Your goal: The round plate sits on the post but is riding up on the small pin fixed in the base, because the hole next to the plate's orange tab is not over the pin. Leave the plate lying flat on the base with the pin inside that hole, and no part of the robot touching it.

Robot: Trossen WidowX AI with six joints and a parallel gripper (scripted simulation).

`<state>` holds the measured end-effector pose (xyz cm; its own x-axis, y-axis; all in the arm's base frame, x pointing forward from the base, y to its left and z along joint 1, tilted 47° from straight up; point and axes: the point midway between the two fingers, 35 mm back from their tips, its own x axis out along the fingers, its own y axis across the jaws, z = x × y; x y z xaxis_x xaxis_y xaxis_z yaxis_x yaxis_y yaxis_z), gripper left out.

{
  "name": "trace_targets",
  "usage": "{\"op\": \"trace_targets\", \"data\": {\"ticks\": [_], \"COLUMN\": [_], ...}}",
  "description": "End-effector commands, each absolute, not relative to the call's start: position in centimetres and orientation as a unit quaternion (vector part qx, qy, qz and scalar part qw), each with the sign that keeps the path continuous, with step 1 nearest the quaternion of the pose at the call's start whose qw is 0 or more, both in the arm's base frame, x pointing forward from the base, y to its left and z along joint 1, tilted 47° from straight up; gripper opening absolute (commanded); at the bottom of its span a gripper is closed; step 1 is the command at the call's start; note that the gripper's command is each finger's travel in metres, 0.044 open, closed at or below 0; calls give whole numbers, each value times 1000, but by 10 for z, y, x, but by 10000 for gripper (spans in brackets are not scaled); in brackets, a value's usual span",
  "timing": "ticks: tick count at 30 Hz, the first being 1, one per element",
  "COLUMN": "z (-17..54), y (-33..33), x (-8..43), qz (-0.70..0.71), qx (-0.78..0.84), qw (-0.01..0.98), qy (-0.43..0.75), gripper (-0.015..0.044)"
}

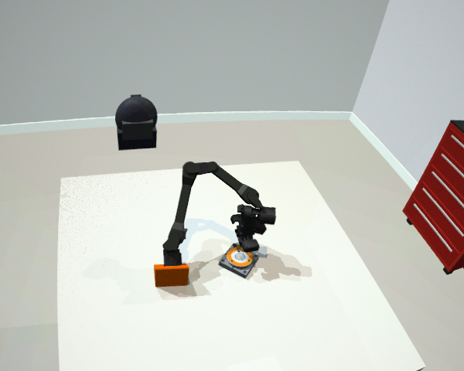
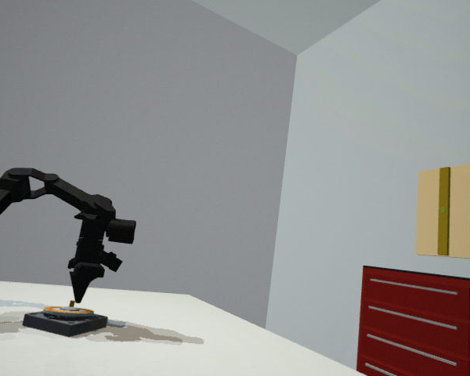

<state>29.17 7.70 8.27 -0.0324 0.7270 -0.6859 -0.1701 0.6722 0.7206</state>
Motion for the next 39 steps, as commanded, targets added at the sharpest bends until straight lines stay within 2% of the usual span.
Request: {"op": "trace_targets", "data": {"ticks": [1,39], "z": [81,79], "y": [79,75], "x": [284,258], "qz": [340,340], "qx": [224,224], "qw": [654,653], "qy": [638,638], "gripper": [0,0]}}
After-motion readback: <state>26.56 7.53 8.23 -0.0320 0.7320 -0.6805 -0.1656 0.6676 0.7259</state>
